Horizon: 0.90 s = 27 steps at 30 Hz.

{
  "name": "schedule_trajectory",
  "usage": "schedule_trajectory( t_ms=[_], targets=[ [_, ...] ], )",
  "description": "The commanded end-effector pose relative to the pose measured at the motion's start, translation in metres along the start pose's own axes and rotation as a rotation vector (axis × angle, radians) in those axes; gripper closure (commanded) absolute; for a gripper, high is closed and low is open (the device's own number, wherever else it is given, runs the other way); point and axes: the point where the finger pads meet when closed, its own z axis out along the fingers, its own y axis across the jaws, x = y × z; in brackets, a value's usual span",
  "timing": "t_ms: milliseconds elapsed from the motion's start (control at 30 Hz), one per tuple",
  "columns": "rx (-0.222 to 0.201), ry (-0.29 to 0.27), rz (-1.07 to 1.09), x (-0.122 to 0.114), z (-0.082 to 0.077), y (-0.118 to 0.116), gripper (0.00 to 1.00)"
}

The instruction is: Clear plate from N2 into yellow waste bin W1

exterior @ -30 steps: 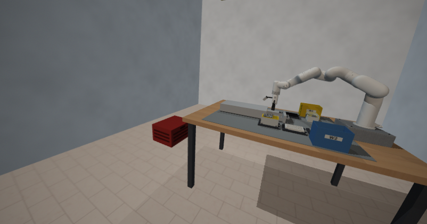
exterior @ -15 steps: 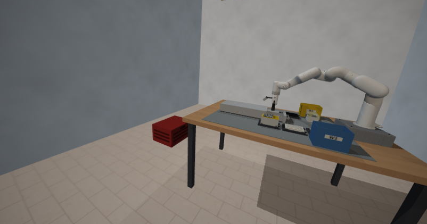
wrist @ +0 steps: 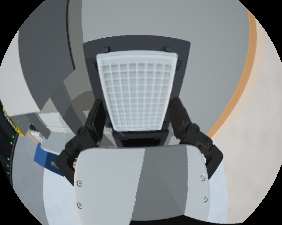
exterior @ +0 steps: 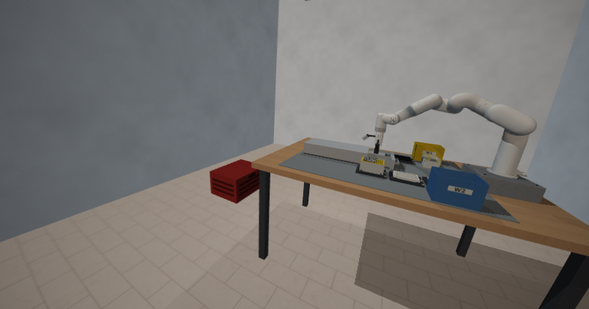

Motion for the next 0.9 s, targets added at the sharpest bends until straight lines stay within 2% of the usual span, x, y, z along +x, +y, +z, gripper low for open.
schedule_trajectory(
  t_ms=[0, 267, 867],
  targets=[
    [-0.001, 0.006, 0.000, 0.0019, 0.0002, 0.0005, 0.00],
    [-0.001, 0.006, 0.000, 0.0019, 0.0056, 0.0005, 0.00],
    [-0.001, 0.006, 0.000, 0.0019, 0.0055, 0.0005, 0.00]
  ],
)
